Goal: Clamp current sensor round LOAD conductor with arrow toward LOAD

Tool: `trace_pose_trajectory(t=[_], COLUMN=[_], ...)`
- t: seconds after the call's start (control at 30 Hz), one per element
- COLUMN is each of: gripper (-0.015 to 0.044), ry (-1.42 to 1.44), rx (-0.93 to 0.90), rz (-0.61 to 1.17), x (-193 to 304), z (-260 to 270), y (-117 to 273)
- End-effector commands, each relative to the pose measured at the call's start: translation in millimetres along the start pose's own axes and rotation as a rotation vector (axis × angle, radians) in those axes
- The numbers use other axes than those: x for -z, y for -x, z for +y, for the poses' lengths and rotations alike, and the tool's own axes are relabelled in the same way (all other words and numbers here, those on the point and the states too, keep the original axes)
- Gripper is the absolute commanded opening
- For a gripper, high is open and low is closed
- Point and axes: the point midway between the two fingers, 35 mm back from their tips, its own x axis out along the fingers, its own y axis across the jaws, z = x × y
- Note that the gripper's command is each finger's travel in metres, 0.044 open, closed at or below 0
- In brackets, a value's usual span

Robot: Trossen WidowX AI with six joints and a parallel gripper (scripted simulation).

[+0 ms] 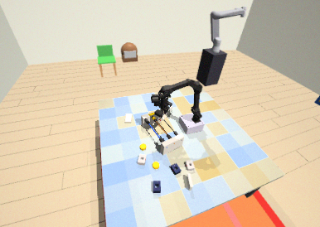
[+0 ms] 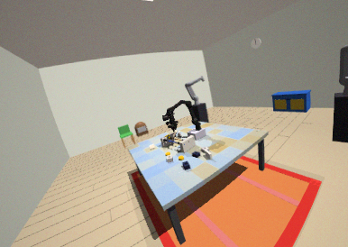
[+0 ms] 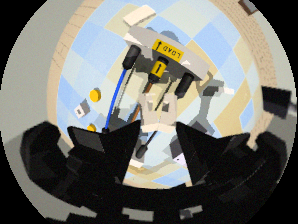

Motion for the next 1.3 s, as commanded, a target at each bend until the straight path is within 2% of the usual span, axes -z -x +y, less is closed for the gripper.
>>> trace_pose_trajectory(t=[0.0,0.33,1.27], gripper=[0.0,0.0,0.0], ry=[-0.138,-0.432,-0.437], rx=[-0.002,-0.005,-0.005], rz=[-0.005,-0.005,-0.005], x=[-5.8,-13.0,-14.0], z=[12.2,34.5,35.7], y=[-1.1,-6.2,-44.2])
